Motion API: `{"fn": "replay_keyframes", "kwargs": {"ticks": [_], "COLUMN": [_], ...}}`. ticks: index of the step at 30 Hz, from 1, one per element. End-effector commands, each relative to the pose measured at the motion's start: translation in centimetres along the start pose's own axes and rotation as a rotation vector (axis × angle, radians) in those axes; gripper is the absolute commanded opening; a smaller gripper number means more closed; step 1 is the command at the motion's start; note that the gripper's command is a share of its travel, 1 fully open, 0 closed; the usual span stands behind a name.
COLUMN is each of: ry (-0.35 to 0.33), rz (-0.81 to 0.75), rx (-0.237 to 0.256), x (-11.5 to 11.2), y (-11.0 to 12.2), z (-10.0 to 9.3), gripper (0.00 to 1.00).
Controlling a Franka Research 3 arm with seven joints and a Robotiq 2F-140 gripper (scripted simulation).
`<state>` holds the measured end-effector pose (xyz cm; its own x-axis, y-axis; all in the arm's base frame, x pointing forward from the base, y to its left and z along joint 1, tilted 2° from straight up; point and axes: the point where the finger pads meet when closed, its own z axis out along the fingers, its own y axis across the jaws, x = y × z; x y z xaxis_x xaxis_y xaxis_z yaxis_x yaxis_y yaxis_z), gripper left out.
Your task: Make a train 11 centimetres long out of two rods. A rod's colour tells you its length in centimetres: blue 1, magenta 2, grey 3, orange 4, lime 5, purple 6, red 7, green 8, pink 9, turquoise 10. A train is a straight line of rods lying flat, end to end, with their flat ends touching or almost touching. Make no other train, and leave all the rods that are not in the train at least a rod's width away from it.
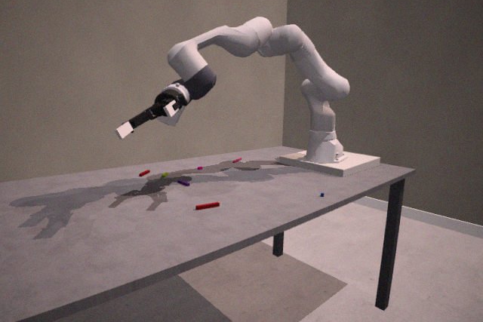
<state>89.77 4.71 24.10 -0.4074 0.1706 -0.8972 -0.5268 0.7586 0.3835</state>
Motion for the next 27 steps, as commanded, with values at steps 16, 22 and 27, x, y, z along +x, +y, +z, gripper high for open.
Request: {"fn": "replay_keyframes", "kwargs": {"ticks": [16, 22, 27], "ry": [0.0, 0.024, 0.067], "rz": [0.0, -0.097, -0.269], "rx": [0.0, -0.01, -0.03], "x": [0.0, 0.2, 0.8], "y": [0.0, -0.2, -0.5], "z": [0.0, -0.3, -1.0], "gripper": [1.0, 1.0, 1.0]}}
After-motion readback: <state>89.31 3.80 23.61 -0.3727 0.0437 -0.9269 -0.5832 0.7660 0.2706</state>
